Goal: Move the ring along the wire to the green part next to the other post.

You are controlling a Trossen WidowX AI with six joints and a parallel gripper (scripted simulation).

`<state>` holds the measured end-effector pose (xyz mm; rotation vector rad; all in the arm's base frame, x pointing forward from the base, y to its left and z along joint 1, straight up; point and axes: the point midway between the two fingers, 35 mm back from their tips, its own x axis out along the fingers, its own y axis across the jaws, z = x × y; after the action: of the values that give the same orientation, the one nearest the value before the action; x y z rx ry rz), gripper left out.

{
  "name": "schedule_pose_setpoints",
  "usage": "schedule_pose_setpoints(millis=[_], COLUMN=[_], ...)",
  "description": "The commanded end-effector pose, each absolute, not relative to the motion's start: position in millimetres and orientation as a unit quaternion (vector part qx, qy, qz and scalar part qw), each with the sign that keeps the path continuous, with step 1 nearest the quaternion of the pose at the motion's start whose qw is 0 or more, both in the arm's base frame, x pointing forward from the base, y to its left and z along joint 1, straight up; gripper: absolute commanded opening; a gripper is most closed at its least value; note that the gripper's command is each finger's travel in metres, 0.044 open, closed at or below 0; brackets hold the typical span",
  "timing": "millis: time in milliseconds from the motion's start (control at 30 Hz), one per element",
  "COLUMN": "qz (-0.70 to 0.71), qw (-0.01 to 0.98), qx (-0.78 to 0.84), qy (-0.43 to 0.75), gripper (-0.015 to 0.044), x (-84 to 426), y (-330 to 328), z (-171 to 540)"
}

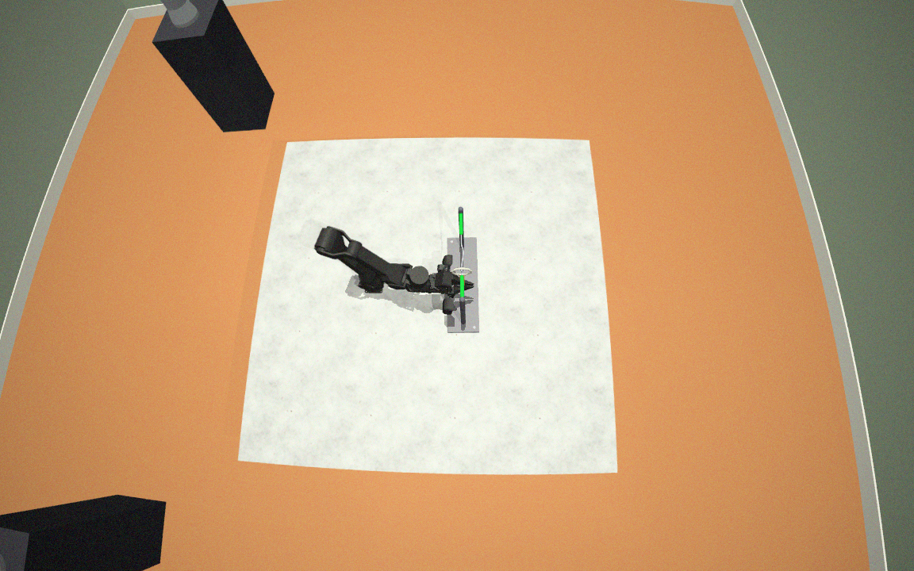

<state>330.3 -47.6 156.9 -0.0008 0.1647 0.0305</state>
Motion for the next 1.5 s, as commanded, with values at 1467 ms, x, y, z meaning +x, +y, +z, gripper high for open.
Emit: schedule_pose_setpoints(millis=[1467], qz=[-0.018], qw=[0.995], qx=[0.046], qy=[0.082], gripper=[-0.015], x=[334], y=[11], z=[163])
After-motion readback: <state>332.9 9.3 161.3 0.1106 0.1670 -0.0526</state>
